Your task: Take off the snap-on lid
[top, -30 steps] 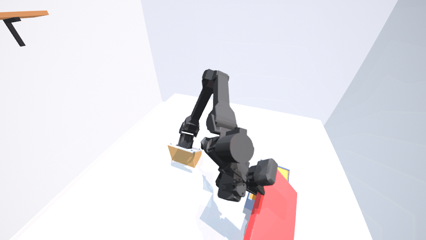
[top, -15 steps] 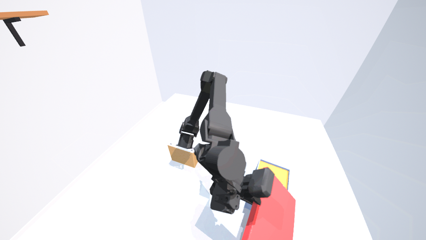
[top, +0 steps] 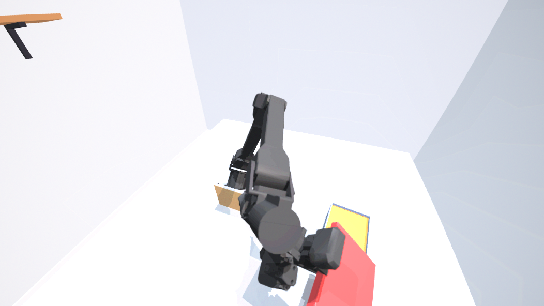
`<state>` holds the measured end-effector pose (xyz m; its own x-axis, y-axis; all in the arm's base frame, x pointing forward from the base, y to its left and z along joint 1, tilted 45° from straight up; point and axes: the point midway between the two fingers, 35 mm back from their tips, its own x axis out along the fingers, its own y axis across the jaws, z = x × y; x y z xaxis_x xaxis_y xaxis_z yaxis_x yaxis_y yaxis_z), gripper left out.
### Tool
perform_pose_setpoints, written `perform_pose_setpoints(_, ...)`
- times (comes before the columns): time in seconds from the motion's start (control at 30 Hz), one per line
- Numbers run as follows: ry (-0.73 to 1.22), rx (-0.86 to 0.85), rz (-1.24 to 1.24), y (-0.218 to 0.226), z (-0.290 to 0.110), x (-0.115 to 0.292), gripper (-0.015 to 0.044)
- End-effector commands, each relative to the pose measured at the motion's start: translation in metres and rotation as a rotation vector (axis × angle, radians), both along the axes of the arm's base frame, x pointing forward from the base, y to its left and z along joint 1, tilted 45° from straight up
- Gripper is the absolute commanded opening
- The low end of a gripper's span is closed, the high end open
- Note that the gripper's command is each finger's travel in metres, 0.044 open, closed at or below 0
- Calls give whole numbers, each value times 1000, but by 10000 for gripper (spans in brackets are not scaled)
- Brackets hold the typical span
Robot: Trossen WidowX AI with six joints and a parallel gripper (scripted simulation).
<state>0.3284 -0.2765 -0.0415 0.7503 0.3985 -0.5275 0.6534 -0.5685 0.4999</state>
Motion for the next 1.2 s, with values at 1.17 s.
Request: perform_pose_setpoints(1.17,-12,-10,-3,-59,-48,-18,0)
